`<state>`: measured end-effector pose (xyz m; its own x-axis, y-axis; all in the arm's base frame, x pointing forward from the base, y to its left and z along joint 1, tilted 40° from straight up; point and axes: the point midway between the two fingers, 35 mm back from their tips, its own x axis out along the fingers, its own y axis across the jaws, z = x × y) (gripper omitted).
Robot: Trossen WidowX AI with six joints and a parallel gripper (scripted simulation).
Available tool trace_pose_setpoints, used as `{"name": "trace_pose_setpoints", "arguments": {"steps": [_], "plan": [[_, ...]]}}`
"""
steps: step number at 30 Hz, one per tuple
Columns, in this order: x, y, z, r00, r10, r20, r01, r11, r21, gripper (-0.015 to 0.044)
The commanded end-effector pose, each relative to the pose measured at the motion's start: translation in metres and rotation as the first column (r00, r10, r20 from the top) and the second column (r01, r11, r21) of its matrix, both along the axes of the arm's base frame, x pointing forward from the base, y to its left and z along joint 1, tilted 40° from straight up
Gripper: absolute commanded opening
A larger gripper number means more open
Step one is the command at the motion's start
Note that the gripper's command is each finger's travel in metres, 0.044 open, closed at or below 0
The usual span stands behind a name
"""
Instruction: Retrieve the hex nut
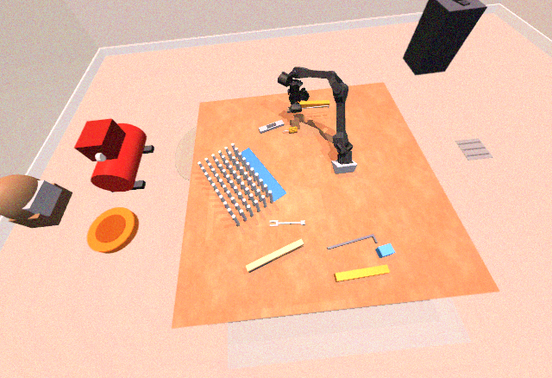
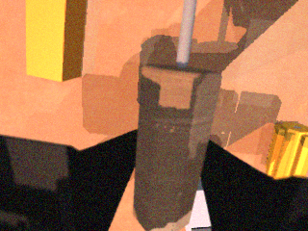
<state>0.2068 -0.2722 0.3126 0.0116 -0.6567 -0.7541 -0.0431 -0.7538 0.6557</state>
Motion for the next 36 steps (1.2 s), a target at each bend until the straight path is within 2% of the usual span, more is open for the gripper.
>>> {"name": "trace_pose_setpoints", "arguments": {"steps": [1, 9, 17, 26, 36], "plan": [[-0.0007, -0.0001, 0.0013, 0.989, 0.110, -0.099, -0.110, 0.994, -0.001, 0.0000], [-0.0005, -0.0006, 0.0005, 0.911, 0.307, -0.274, -0.310, 0.950, 0.035, 0.0000], [0.0000, -0.0010, -0.0003, 0.765, 0.481, -0.428, -0.487, 0.867, 0.106, 0.0000], [0.0000, -0.0016, -0.0012, 0.532, 0.632, -0.564, -0.641, 0.736, 0.220, 0.0000], [0.0001, -0.0023, -0.0021, 0.215, 0.727, -0.652, -0.740, 0.557, 0.377, 0.0000]]}}
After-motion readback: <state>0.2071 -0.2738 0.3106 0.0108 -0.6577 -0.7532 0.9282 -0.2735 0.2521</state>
